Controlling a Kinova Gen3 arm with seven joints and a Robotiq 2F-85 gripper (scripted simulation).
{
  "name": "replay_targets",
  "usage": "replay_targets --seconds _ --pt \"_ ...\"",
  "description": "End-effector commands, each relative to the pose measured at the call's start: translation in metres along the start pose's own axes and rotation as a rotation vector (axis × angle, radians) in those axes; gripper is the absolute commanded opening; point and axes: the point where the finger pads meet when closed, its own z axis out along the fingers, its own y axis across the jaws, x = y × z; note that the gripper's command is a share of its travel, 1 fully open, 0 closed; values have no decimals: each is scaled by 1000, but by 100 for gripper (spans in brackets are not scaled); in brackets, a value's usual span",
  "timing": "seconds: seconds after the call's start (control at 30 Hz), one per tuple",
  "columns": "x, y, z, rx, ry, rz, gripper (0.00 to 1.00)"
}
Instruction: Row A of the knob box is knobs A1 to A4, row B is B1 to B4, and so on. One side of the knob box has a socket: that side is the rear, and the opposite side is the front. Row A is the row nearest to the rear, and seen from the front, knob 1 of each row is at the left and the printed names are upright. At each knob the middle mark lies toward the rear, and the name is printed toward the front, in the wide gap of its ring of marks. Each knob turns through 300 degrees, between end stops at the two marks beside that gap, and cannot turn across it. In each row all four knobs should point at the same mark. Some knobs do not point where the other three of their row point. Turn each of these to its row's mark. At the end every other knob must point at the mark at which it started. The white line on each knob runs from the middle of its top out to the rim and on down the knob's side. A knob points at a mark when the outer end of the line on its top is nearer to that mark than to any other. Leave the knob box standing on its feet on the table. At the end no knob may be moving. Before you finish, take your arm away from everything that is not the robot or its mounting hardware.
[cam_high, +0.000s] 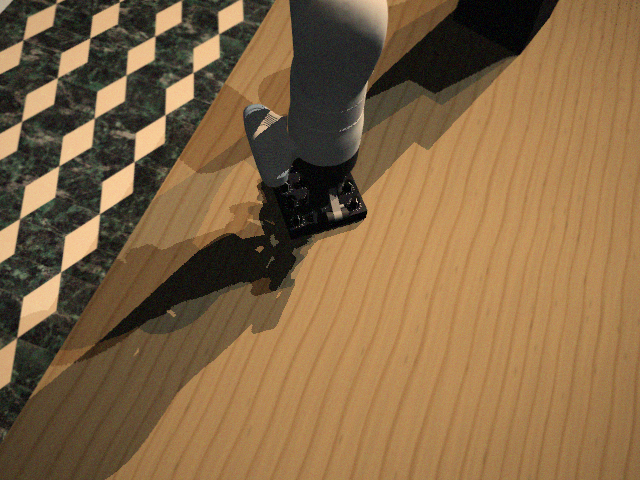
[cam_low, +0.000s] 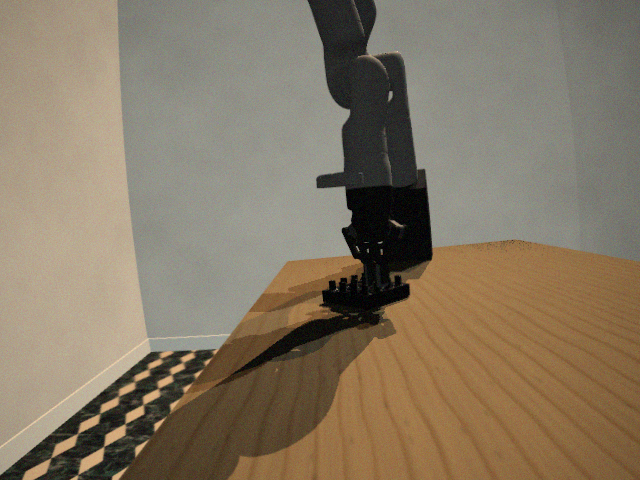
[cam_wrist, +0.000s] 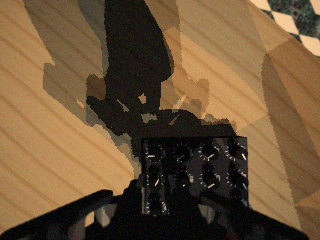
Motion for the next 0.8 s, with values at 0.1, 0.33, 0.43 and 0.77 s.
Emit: replay_targets --seconds 0.1,0.33,0.43,0.77 --pt "2 -1 0 2 5 -2 19" --pt "2 -1 0 2 5 -2 8" --pt "2 -1 0 2 5 -2 8" --pt "2 -1 0 2 5 -2 8"
